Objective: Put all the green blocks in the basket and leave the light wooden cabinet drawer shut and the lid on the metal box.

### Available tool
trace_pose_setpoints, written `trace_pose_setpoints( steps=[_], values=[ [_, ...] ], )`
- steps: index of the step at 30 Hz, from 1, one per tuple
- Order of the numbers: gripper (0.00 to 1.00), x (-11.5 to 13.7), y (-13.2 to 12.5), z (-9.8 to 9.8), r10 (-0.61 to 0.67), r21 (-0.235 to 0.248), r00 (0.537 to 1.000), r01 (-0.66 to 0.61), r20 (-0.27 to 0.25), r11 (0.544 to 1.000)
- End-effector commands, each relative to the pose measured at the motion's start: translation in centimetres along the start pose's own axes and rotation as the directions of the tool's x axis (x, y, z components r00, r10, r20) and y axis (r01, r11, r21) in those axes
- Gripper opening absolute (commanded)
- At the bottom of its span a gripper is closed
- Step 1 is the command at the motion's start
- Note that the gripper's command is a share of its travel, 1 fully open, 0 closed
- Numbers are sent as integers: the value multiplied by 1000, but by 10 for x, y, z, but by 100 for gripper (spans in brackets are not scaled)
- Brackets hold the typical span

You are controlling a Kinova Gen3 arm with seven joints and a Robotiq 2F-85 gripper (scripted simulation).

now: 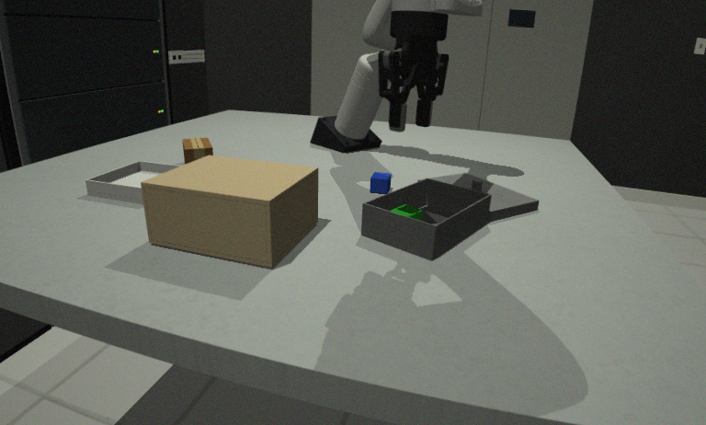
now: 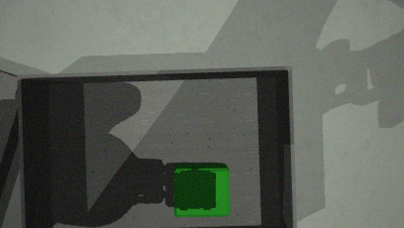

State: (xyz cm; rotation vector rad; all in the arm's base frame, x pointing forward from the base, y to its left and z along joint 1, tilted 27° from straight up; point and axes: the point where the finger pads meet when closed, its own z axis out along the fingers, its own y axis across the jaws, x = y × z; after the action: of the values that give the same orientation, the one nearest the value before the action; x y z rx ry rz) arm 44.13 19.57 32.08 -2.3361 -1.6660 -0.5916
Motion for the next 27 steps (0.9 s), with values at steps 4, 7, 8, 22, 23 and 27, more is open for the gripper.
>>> trace_pose_setpoints(
  steps=[4, 7, 8, 22, 23, 27],
  values=[
    [70, 1, 0, 23, -3, 2, 1000, 3, -2, 1000],
    [70, 1, -1, 34, -4, 2, 1000, 4, -3, 1000],
    [70, 1, -1, 38, -4, 2, 1000, 4, -2, 1000],
    [70, 1, -1, 81, -2, 2, 1000, 2, -2, 1000],
    [70, 1, -1, 84, -2, 2, 1000, 2, -2, 1000],
    [70, 1, -1, 90, -2, 2, 1000, 2, -2, 1000]
  ],
)
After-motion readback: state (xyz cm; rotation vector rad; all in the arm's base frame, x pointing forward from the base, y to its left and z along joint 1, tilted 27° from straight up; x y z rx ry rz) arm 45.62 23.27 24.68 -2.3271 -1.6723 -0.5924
